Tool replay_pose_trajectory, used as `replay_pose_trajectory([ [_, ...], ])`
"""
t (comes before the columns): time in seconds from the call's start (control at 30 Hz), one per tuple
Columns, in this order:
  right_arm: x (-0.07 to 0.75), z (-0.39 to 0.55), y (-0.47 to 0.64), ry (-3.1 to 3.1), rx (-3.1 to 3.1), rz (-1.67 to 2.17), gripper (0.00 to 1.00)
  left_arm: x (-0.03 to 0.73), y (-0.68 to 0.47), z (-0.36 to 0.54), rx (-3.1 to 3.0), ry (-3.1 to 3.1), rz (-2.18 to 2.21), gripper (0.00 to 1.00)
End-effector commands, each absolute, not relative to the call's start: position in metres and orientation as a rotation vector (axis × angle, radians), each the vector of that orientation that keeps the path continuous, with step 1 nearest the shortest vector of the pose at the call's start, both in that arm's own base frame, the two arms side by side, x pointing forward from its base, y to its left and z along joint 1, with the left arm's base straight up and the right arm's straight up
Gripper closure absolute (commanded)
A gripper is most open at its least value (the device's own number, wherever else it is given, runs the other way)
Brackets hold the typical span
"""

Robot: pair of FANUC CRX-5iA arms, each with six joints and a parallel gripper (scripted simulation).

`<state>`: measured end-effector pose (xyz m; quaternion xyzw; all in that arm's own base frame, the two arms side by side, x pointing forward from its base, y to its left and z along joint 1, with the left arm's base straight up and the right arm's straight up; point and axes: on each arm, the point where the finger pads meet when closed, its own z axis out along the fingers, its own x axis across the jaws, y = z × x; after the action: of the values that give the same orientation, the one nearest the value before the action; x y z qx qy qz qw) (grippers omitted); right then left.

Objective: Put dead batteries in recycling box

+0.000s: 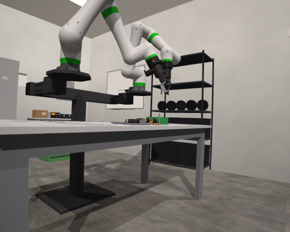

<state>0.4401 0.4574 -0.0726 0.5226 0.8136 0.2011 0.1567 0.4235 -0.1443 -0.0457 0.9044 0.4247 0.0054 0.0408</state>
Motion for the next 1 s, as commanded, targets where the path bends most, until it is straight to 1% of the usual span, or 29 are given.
replay_pose_trajectory([
  [0.0,0.440,-0.073,0.460,2.388,1.428,0.468,0.00,0.452,-0.084,-0.024,2.655,1.533,0.015,0.00],
  [0.07,0.440,-0.073,0.460,2.388,1.428,0.468,0.00,0.452,-0.084,-0.024,2.655,1.533,0.015,0.00],
  [0.13,0.438,-0.075,0.462,2.424,1.364,0.434,0.00,0.465,-0.039,-0.009,2.578,1.663,0.016,0.00],
  [0.3,0.434,-0.079,0.464,2.473,1.279,0.389,0.00,0.472,0.022,0.011,2.428,1.881,0.019,0.00],
  [0.57,0.422,-0.086,0.468,2.558,1.138,0.313,0.00,0.466,0.125,0.045,2.178,2.176,0.023,0.00],
  [0.63,0.422,-0.086,0.468,2.558,1.138,0.313,0.00,0.466,0.125,0.045,2.178,2.176,0.023,0.00],
  [0.67,0.417,-0.089,0.470,2.591,1.085,0.286,0.00,0.460,0.160,0.058,2.114,2.241,0.023,0.00],
  [0.97,0.397,-0.099,0.476,2.694,0.917,0.205,0.00,0.415,0.264,0.097,1.761,2.541,0.025,0.00],
])
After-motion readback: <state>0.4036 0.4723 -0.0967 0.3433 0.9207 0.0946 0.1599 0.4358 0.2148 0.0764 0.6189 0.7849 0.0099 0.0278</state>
